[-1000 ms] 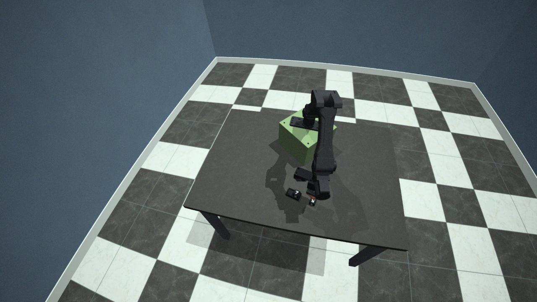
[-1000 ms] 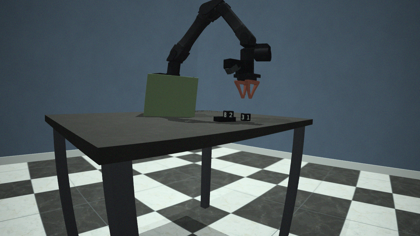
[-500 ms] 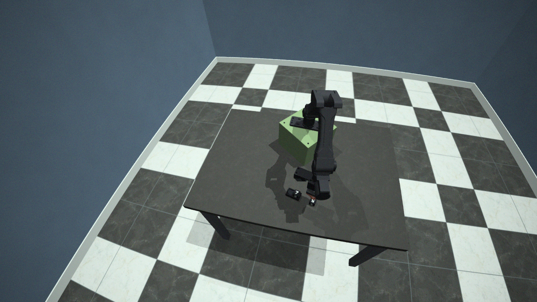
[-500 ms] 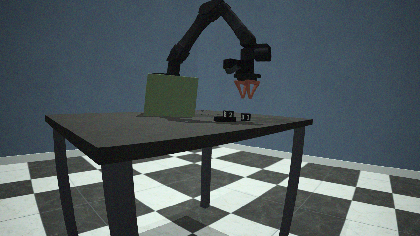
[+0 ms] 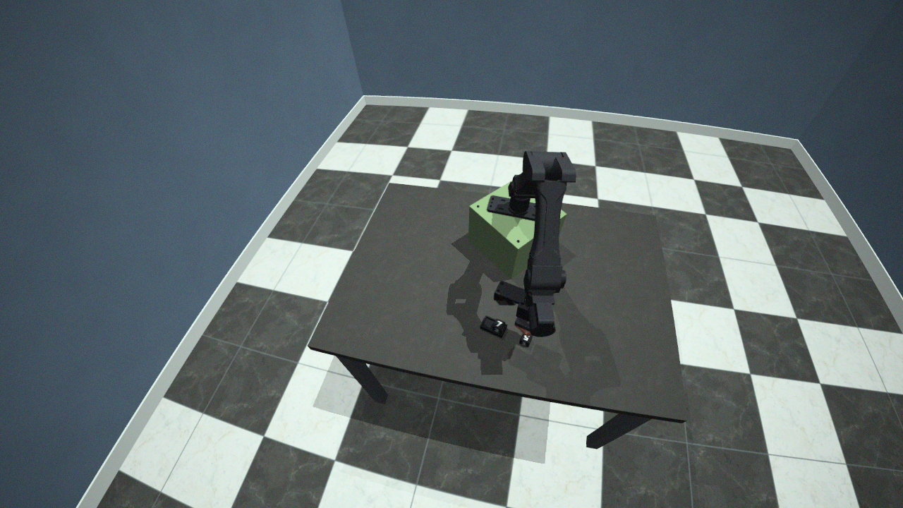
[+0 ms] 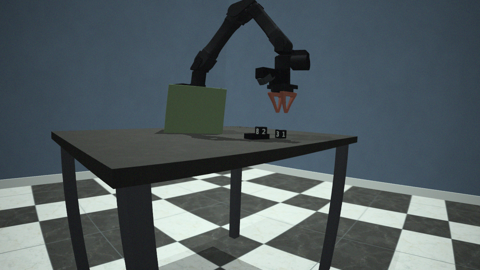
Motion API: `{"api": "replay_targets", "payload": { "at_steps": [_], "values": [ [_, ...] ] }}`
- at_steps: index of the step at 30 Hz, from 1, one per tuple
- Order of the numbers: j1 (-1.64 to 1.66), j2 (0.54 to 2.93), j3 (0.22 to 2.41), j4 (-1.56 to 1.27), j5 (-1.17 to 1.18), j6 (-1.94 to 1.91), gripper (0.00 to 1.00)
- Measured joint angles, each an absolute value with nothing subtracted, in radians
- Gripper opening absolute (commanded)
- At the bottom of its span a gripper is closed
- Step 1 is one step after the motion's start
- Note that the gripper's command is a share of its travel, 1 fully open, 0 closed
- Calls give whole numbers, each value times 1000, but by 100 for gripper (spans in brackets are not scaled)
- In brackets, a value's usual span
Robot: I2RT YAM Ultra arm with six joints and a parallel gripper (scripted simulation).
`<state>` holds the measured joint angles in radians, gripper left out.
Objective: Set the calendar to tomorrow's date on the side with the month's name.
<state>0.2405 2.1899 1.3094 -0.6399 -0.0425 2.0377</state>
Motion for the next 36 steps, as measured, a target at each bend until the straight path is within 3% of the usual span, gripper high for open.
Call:
{"api": "replay_targets", "payload": {
  "at_steps": [36],
  "values": [
    [245,2284,1293,-540,-43,2044,45]
  ]
}}
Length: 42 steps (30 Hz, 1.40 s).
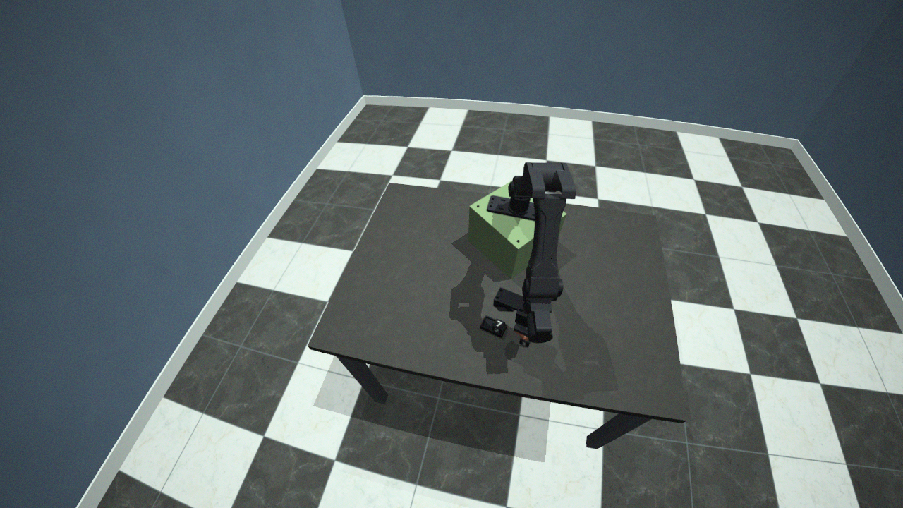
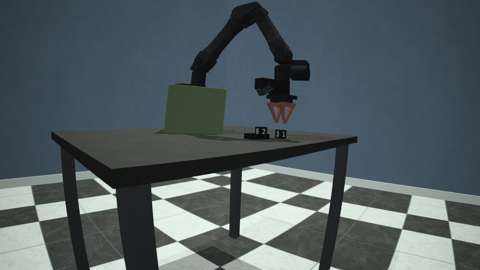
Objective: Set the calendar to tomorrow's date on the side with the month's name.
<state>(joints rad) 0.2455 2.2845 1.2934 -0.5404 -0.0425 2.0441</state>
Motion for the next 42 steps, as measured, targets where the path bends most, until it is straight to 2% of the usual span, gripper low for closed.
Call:
{"api": "replay_targets", "payload": {
  "at_steps": [42],
  "values": [
    [248,2326,1293,-488,-43,2047,45]
  ]
}}
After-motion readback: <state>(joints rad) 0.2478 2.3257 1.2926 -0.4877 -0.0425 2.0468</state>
